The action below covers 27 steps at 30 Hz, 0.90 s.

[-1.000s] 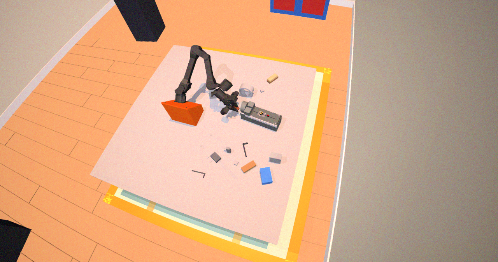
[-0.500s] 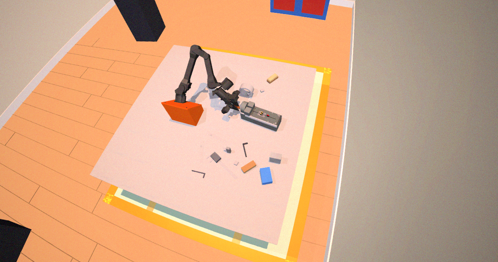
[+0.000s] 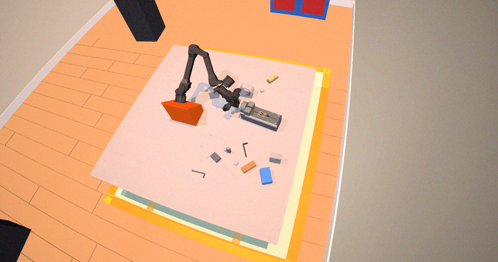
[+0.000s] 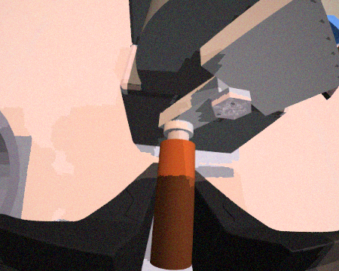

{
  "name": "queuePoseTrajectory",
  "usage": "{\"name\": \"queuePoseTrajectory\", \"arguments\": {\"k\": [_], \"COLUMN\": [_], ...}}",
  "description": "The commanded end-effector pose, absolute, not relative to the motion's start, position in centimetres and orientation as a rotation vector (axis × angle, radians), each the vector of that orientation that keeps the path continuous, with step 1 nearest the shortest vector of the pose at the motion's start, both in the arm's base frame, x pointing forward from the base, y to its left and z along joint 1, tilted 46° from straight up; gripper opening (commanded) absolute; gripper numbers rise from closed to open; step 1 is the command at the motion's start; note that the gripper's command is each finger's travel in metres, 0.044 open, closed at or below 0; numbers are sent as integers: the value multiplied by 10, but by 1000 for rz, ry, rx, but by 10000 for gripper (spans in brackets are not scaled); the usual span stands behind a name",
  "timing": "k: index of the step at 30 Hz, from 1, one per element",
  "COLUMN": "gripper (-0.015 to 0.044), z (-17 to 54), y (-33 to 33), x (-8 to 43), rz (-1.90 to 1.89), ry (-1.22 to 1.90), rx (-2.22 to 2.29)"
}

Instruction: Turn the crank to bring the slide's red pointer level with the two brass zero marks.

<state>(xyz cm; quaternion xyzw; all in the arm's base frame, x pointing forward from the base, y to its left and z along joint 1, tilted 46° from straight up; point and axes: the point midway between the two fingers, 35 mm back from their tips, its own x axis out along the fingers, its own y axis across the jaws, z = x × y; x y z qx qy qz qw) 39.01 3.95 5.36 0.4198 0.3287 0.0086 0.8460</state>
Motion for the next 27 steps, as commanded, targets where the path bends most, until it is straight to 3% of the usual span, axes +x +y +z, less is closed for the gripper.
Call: {"name": "queuePoseTrajectory", "arguments": {"k": [1,27], "gripper": [0,0], "z": [63,91], "y": [42,17], "x": [392,387], "rz": [23,22], "ry": [688,688], "rx": [886,884]}}
